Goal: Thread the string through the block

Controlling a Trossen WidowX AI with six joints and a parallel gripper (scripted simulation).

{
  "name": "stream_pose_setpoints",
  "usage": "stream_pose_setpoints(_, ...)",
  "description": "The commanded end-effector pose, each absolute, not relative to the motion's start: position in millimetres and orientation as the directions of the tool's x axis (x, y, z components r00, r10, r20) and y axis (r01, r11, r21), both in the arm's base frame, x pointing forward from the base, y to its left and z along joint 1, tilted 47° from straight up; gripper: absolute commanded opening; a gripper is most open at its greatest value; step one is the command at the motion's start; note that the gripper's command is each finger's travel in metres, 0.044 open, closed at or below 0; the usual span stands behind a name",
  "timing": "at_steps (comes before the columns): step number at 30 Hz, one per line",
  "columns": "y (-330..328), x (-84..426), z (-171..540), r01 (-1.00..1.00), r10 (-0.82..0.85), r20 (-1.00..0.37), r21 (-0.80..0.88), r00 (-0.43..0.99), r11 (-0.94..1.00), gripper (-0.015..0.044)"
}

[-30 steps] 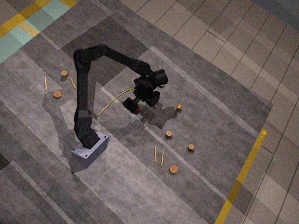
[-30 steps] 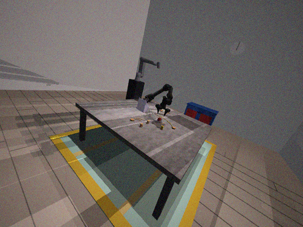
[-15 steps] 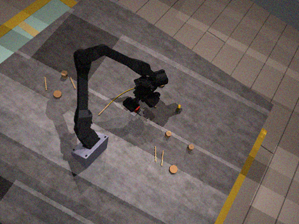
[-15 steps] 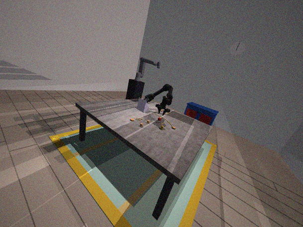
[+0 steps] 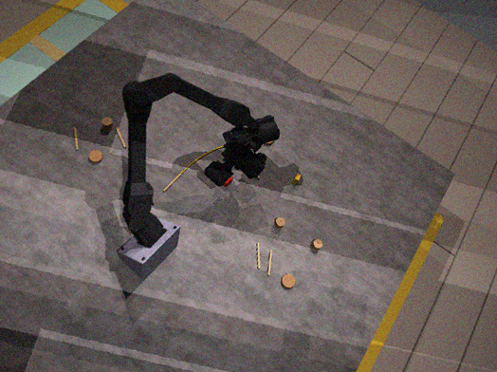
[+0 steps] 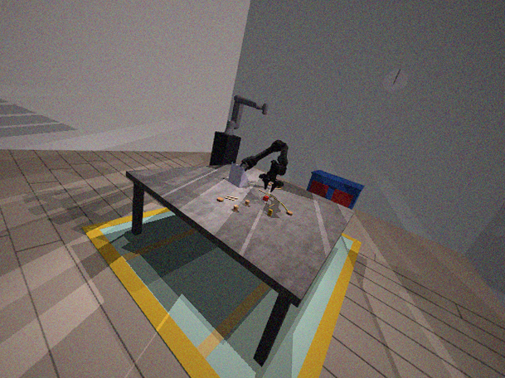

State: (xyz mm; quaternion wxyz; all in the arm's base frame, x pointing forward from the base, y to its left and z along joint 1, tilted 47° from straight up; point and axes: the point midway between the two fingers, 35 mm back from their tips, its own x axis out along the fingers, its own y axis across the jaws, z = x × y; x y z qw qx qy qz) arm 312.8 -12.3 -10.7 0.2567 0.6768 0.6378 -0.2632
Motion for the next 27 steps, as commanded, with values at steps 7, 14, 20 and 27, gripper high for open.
stream_pose_setpoints(7, 0.3, 313.1, -23.6, 0.999, 0.727, -0.686, 0.002, 0.04, -0.053, 0.0237)
stream_pose_setpoints(14, 8.6, 313.7, -31.5, 0.999, 0.727, -0.686, 0.002, 0.04, -0.053, 0.0237)
stream_pose_setpoints(20, 15.9, 313.9, -38.0, 0.999, 0.727, -0.685, 0.002, 0.04, -0.053, 0.0237)
stream_pose_setpoints(27, 24.5, 313.8, -45.4, 0.999, 0.728, -0.684, 0.002, 0.04, -0.053, 0.0237)
